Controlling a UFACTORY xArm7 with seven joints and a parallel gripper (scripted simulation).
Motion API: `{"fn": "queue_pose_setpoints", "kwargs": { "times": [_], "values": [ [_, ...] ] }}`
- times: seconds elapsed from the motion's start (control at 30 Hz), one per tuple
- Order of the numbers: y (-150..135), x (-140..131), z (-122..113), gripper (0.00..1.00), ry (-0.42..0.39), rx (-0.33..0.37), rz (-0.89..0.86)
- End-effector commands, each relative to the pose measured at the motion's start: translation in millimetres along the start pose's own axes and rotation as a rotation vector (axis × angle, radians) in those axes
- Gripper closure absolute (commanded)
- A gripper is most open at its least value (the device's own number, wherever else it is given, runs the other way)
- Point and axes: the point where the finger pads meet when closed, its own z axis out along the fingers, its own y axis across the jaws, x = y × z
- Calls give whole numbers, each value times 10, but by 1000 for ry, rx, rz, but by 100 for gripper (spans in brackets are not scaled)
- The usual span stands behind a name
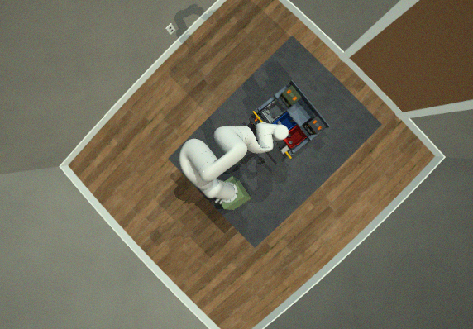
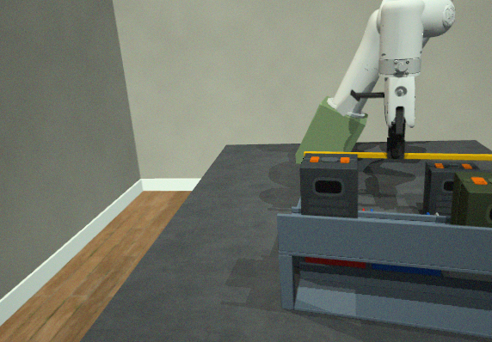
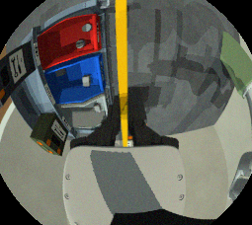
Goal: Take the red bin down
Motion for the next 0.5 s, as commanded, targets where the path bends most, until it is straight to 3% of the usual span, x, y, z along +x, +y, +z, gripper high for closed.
{"fn": "queue_pose_setpoints", "kwargs": {
  "times": [0.0,0.17,0.33,0.47],
  "values": [
    [24,0,-31,100,1,10,0],
    [24,0,-31,100,1,10,0],
    [415,0,-24,100,0,10,0],
    [415,0,-24,100,0,10,0]
  ]
}}
